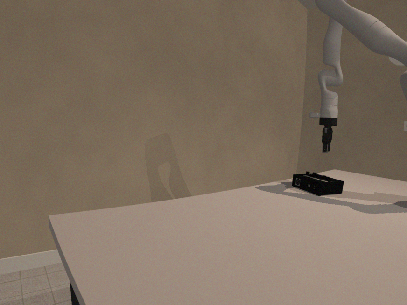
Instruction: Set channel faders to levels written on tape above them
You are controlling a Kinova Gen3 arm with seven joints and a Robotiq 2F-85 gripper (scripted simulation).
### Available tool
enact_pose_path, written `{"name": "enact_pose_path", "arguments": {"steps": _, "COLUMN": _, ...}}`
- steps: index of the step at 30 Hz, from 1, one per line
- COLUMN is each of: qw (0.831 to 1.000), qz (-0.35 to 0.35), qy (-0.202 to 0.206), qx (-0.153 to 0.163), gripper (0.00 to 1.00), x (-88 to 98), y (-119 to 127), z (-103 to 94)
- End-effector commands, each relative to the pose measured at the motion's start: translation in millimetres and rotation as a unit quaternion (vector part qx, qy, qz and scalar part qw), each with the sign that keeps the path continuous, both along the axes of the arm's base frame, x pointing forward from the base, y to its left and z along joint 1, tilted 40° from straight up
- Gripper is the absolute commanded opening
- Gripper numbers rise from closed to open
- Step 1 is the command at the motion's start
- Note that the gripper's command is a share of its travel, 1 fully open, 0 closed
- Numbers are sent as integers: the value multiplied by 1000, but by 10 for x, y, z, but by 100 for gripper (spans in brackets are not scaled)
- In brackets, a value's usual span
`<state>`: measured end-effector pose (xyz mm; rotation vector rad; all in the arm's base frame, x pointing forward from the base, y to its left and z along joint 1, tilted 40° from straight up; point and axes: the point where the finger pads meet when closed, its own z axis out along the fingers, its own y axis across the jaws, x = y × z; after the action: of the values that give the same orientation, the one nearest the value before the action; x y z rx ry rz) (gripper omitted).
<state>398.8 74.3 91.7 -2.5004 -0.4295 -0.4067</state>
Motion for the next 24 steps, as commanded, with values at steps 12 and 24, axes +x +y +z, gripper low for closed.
{"name": "enact_pose_path", "arguments": {"steps": 12, "qw": 995, "qz": -78, "qy": 53, "qx": 41, "gripper": 100, "x": 7, "y": 48, "z": 276}}
{"name": "enact_pose_path", "arguments": {"steps": 24, "qw": 992, "qz": -93, "qy": 65, "qx": 50, "gripper": 100, "x": 2, "y": 62, "z": 323}}
